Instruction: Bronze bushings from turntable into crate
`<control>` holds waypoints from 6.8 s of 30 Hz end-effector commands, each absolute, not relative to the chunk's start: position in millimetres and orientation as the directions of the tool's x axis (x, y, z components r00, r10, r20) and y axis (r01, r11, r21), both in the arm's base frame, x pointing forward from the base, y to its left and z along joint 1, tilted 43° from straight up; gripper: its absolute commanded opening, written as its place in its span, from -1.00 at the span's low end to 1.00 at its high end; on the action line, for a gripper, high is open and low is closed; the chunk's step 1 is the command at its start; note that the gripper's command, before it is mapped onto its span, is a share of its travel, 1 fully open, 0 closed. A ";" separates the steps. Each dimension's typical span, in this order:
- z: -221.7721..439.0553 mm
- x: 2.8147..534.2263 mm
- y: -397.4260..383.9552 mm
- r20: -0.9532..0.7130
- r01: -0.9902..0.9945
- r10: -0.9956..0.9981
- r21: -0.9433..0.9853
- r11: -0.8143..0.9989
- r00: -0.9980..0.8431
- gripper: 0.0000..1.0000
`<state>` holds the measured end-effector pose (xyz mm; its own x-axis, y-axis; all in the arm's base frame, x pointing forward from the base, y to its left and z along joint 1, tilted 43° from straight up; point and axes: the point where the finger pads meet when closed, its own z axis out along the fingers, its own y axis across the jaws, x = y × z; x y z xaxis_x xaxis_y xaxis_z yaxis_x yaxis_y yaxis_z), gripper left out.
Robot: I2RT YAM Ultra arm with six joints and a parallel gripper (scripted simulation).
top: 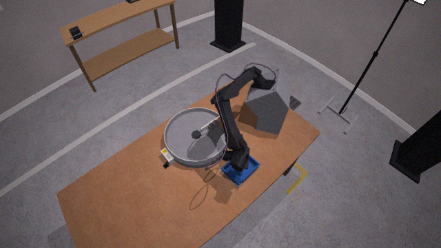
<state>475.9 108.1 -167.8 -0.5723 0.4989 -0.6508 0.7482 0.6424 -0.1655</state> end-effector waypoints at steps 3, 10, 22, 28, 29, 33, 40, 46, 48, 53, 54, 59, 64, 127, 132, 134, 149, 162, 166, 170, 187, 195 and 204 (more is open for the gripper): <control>-144.6 488.8 136.2 -0.676 0.724 0.479 -0.116 0.681 -0.559 -1.00; -144.6 488.8 136.2 -0.676 0.724 0.479 -0.116 0.681 -0.559 -1.00; -163.7 477.8 131.5 -0.664 0.723 0.469 -0.158 0.673 -0.582 -1.00; -153.3 483.9 135.0 -0.671 0.726 0.478 -0.133 0.675 -0.567 -1.00; -153.3 483.9 135.0 -0.671 0.726 0.478 -0.133 0.675 -0.567 -1.00; -153.3 483.9 135.0 -0.671 0.726 0.478 -0.133 0.675 -0.567 -1.00; -153.3 483.9 135.0 -0.671 0.726 0.478 -0.133 0.675 -0.567 -1.00; -153.3 483.9 135.0 -0.671 0.726 0.478 -0.133 0.675 -0.567 -1.00; -153.3 483.9 135.0 -0.671 0.726 0.478 -0.133 0.675 -0.567 -1.00; -153.3 483.9 135.0 -0.671 0.726 0.478 -0.133 0.675 -0.567 -1.00; -153.3 483.9 135.0 -0.671 0.726 0.478 -0.133 0.675 -0.567 -1.00; -154.8 482.8 134.5 -0.670 0.726 0.476 -0.137 0.674 -0.569 -1.00; -161.3 479.9 133.8 -0.667 0.727 0.475 -0.147 0.671 -0.574 -1.00; -183.1 492.4 118.5 -0.671 0.724 0.474 -0.139 0.675 -0.571 -1.00; -183.1 498.0 118.1 -0.674 0.723 0.475 -0.127 0.680 -0.566 -1.00; -183.1 498.0 118.1 -0.674 0.723 0.475 -0.127 0.680 -0.566 -1.00; -189.3 498.0 113.1 -0.669 0.721 0.472 -0.139 0.679 -0.574 -1.00; -189.3 498.0 113.1 -0.669 0.721 0.473 -0.139 0.679 -0.574 -1.00; -189.3 498.0 113.1 -0.669 0.721 0.473 -0.139 0.679 -0.574 -1.00; -189.3 498.0 113.1 -0.669 0.721 0.473 -0.139 0.679 -0.574 -1.00; -189.7 500.3 111.1 -0.671 0.722 0.476 -0.129 0.680 -0.569 -1.00; -193.5 496.2 104.0 -0.667 0.720 0.471 -0.144 0.679 -0.578 -1.00; -193.7 494.4 103.0 -0.664 0.719 0.468 -0.153 0.678 -0.583 -1.00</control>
<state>493.6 83.9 -199.4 -0.5694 0.4954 -0.6560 0.7459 0.6468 -0.1590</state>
